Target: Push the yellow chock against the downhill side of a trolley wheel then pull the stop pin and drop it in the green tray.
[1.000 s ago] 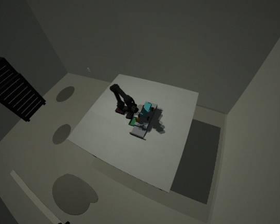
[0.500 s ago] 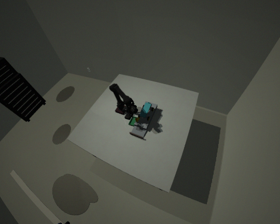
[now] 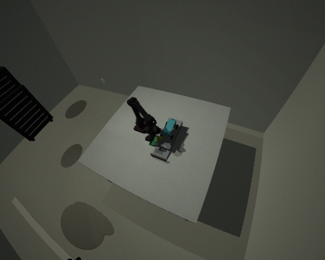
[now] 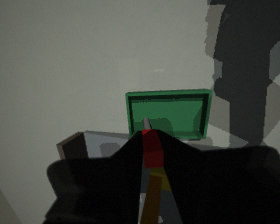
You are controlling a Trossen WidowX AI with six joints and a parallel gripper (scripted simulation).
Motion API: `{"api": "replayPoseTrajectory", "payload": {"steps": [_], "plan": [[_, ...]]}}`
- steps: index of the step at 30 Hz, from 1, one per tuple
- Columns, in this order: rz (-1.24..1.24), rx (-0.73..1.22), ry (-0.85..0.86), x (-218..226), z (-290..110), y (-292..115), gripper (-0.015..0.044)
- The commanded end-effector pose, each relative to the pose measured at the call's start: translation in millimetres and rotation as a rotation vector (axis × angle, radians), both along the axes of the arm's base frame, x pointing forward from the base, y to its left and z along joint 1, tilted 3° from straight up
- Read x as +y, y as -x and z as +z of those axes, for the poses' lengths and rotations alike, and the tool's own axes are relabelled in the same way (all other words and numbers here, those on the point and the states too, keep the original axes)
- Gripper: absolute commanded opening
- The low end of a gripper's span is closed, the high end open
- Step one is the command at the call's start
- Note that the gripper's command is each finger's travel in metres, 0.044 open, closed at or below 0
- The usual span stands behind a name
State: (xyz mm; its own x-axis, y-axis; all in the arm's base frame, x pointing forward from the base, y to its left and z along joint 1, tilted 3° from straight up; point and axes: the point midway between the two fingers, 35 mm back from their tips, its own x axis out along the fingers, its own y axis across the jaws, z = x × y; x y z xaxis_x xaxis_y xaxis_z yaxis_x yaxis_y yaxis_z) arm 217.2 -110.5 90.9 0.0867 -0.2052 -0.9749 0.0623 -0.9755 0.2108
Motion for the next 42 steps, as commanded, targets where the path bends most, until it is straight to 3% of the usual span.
{"api": "replayPoseTrajectory", "payload": {"steps": [1, 7, 15, 42], "plan": [[-0.001, 0.004, 0.009, -8, -11, 0, 0.0000], [-0.001, 0.004, 0.010, -13, -17, 0, 0.0000], [-0.001, 0.004, 0.009, -8, -18, 0, 0.0190], [-0.001, 0.004, 0.008, 11, -27, 0, 0.0190]]}}
